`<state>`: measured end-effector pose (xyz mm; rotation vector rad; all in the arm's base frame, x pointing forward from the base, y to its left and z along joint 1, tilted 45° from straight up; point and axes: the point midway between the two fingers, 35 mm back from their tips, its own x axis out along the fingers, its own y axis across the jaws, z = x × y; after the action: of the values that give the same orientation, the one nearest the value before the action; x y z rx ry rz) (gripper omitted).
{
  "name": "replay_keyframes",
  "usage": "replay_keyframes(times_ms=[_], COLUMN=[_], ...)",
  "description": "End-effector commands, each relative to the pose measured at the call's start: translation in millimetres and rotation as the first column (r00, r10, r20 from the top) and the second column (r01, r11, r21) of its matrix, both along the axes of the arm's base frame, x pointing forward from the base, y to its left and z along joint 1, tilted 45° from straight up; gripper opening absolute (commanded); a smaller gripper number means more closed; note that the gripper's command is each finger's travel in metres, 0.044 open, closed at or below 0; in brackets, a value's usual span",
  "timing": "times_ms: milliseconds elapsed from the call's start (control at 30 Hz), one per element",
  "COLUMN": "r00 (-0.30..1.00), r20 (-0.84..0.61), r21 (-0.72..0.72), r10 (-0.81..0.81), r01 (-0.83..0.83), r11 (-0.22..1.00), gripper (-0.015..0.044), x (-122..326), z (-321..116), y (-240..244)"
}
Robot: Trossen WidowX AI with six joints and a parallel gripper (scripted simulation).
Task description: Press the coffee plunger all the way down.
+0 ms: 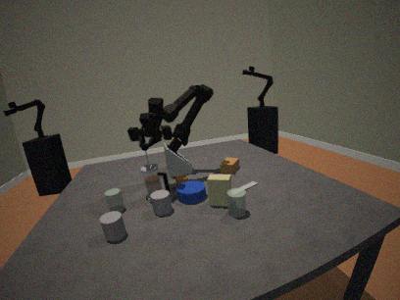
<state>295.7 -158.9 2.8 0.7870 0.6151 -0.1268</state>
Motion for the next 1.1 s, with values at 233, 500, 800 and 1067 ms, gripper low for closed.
replay_keyframes(times_ms=[233, 500, 800, 1067], r00=[0.999, 0.999, 0.999, 0.999], r20=[-0.048, -0.046, -0.043, -0.042], r21=[0.044, 0.045, 0.047, 0.046], r10=[0.021, 0.02, 0.019, 0.019], r01=[-0.018, -0.018, -0.017, -0.017], r11=[0.999, 0.999, 0.999, 0.999], gripper=[0.012, 0.012, 0.012, 0.012], x=[-6, -3, 5, 9], z=[-29, -38, -47, -49], y=[28, 37, 41, 38])
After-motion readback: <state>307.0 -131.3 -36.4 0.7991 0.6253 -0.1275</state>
